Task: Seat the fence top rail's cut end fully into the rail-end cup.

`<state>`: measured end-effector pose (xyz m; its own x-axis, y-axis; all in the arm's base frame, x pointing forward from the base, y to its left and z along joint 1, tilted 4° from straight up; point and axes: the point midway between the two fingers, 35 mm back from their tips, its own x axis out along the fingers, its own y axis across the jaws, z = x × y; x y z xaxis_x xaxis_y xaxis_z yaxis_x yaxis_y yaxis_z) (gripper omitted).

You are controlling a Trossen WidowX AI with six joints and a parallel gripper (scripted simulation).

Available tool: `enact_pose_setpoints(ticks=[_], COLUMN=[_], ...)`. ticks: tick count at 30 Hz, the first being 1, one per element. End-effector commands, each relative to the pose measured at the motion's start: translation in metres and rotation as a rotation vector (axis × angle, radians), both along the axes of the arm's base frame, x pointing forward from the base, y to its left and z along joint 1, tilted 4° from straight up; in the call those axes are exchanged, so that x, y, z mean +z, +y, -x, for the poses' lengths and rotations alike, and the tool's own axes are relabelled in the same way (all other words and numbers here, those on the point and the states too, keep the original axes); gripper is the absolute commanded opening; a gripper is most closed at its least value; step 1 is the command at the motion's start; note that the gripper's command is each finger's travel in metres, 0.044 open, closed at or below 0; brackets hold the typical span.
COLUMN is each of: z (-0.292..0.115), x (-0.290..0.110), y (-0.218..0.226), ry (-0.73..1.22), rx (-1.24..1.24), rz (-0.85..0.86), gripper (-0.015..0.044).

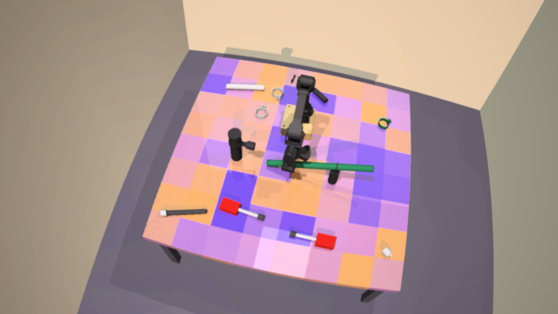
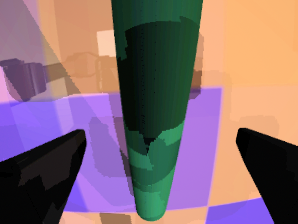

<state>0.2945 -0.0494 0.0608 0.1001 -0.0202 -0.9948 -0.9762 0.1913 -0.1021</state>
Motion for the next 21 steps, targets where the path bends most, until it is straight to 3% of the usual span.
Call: enact_pose_setpoints(ticks=[1,19,21], z=[0.001,0.001,0.001], x=[-0.01,-0.035,-0.035], y=[0.0,-0.001,-0.001], ry=[0.01,0.01,0.01], rx=[0.003,0.003,0.003], rz=[0.002,0.002,0.002], gripper=[0.044,0.044,0.0387])
